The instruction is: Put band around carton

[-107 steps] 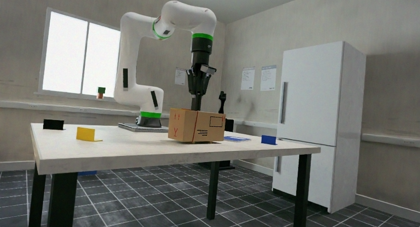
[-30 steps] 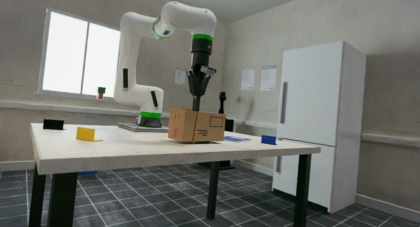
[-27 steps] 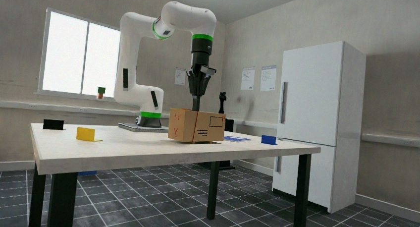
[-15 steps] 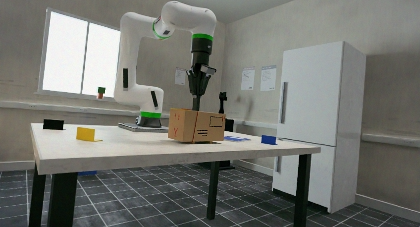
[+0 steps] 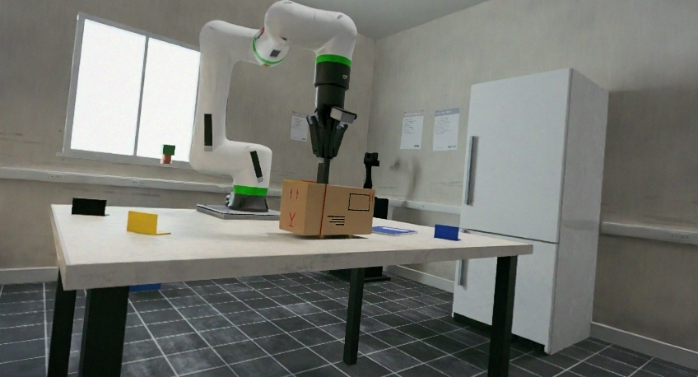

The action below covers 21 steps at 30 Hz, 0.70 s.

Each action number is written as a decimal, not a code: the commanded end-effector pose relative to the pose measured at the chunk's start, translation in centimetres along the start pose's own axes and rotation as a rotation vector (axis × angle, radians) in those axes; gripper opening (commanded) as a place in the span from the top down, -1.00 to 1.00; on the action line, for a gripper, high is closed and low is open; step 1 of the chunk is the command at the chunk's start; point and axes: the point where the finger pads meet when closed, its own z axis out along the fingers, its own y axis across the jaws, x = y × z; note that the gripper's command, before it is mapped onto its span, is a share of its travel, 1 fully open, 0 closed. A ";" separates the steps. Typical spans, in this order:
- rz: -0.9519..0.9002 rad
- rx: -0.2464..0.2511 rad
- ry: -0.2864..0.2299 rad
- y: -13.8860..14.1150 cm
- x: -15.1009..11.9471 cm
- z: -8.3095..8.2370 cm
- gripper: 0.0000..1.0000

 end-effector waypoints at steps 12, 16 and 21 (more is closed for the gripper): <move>0.000 0.000 0.002 0.5 0.0 -0.1 0.80; 0.000 0.000 0.002 0.5 0.0 -0.1 0.80; 0.000 0.000 0.002 0.5 0.0 -0.1 0.80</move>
